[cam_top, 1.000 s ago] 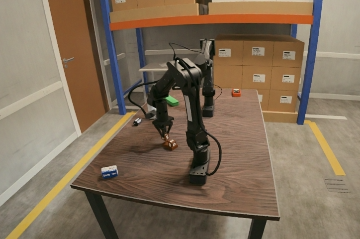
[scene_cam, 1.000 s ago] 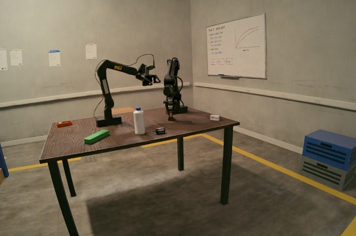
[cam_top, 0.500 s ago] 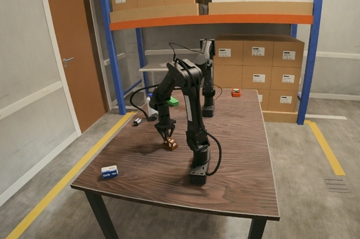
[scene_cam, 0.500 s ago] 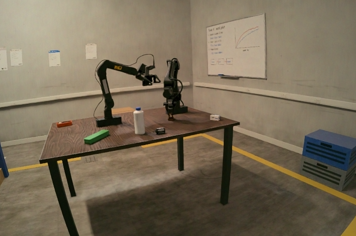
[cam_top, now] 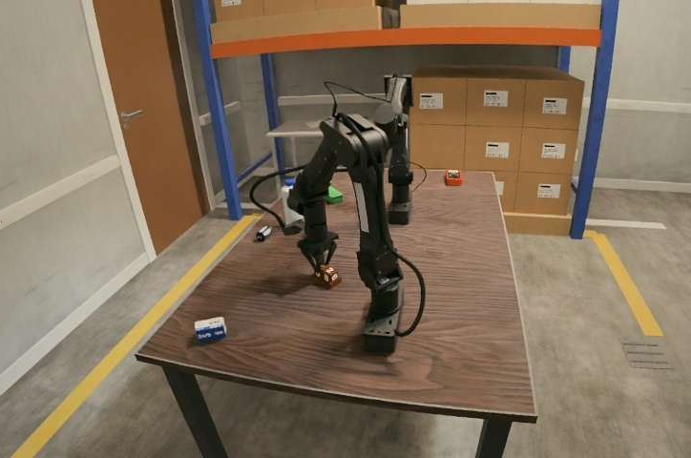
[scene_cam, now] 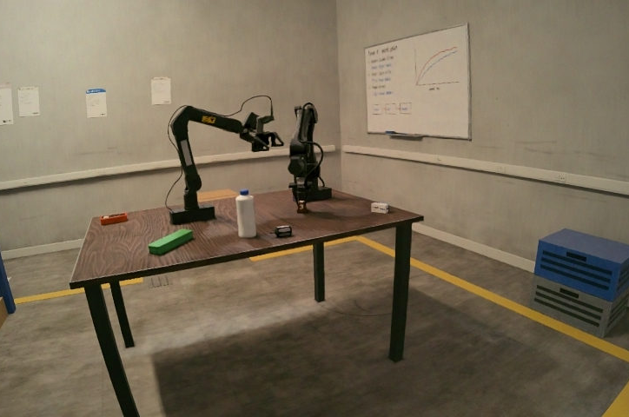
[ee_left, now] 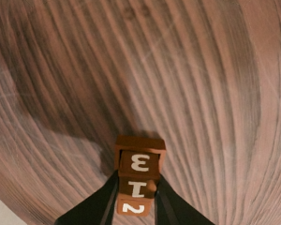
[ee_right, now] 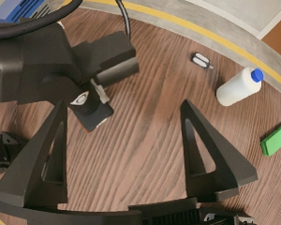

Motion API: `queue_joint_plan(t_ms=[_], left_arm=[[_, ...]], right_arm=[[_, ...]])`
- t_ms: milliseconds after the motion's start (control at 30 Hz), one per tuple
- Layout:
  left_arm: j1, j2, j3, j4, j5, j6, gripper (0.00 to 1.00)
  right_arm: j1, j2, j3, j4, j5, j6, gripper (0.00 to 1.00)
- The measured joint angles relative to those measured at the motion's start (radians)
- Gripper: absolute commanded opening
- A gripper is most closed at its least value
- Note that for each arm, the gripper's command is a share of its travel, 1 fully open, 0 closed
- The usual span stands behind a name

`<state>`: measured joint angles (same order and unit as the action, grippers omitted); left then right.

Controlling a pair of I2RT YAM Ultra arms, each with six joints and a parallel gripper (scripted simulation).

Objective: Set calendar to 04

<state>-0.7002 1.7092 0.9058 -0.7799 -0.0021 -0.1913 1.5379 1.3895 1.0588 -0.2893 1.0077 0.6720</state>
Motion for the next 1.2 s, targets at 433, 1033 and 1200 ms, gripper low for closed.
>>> queue_joint_plan(t_ms=[433,1033,1200], left_arm=[[0.0,0.0,-0.011,0.022,0.0,0.0,0.26],[0.0,0.001,-0.01,0.012,-0.002,-0.001,0.55],[0.0,0.001,-0.01,0.012,-0.002,-0.001,0.55]], right_arm=[[0.0,0.0,0.0,0.0,0.0,0.0,1.0],[-0.043,-0.035,0.002,0.037,-0.102,-0.039,1.0],[-0.11,-0.247,-0.123,0.127,-0.27,-0.121,1.0]])
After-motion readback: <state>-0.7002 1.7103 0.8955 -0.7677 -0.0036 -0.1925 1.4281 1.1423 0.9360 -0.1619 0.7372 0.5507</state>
